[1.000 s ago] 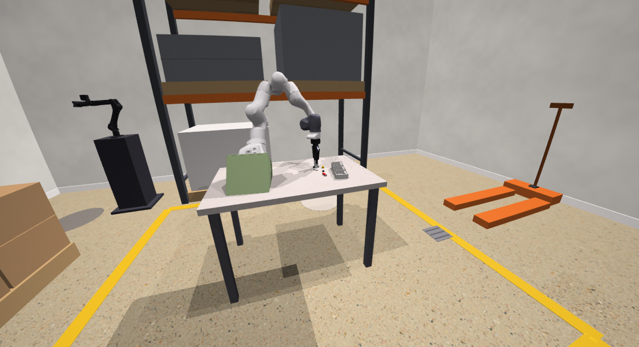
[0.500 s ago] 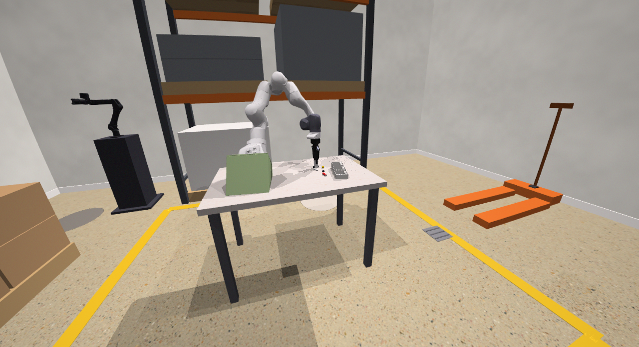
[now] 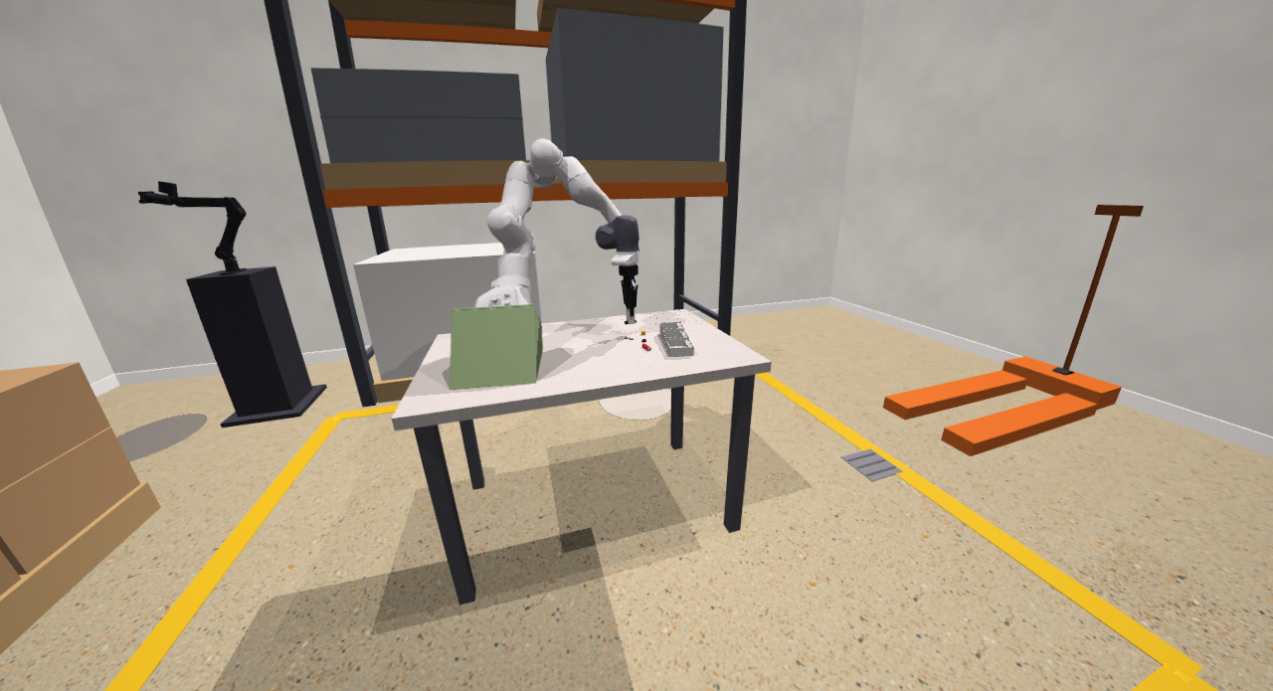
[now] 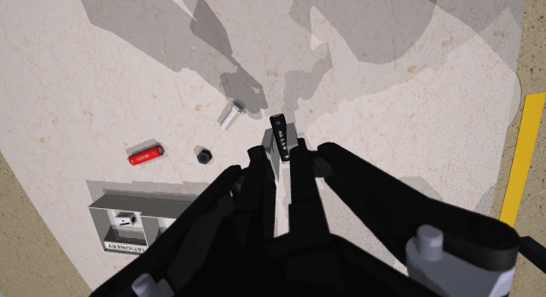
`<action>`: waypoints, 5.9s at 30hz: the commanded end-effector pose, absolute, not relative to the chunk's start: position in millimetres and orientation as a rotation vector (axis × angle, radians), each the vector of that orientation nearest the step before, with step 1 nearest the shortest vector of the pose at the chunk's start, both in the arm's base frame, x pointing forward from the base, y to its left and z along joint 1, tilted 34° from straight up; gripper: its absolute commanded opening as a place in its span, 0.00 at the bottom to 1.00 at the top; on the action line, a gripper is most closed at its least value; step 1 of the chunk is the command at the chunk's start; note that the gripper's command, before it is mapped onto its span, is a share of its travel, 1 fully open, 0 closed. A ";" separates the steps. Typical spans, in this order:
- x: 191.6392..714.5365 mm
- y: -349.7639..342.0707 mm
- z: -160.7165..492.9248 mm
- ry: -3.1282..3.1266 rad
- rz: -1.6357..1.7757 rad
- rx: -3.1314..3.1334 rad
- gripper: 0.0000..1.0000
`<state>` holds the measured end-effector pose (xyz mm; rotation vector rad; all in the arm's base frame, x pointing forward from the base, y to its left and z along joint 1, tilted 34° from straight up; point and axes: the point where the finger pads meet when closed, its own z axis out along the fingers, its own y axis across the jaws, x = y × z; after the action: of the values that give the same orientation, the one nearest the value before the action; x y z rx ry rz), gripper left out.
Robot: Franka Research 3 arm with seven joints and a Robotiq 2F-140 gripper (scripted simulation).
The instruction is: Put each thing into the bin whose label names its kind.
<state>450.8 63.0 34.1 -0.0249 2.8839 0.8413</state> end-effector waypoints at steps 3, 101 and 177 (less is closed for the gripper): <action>445.3 55.8 49.6 2.895 0.864 -0.001 0.05; 445.3 55.8 49.6 2.895 0.864 -0.001 0.05; 559.2 -103.0 -31.6 2.596 0.701 -0.911 0.05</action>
<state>559.9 -101.4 -30.5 -0.7346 2.6826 0.7354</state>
